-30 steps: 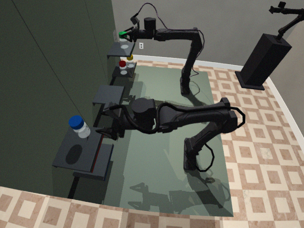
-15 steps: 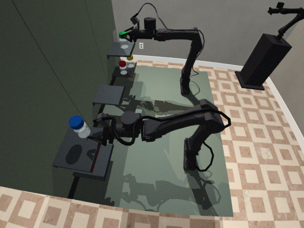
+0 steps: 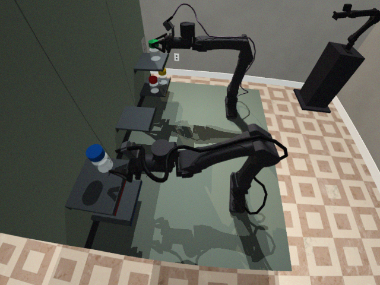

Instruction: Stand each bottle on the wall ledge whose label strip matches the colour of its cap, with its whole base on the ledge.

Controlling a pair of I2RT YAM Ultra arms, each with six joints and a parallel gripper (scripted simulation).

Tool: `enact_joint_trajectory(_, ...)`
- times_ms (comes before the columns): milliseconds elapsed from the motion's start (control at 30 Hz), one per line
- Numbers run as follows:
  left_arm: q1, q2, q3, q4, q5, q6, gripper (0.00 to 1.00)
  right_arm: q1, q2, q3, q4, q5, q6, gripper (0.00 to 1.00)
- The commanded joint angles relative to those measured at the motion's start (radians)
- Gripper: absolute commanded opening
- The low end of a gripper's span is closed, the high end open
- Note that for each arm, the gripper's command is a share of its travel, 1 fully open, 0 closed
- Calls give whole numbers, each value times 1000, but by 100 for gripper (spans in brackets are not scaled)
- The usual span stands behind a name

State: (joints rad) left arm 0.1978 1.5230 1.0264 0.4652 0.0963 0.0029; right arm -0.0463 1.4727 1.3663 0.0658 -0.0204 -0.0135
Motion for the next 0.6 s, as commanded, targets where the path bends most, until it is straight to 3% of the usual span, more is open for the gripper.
enact_joint_trajectory(0, -10, 8, 37, 17, -10, -3, 81, 6, -11, 45, 35, 2, 0, 50)
enact_joint_trajectory(567, -18, 87, 142, -15, -16, -3, 81, 6, -11, 45, 35, 2, 0, 50)
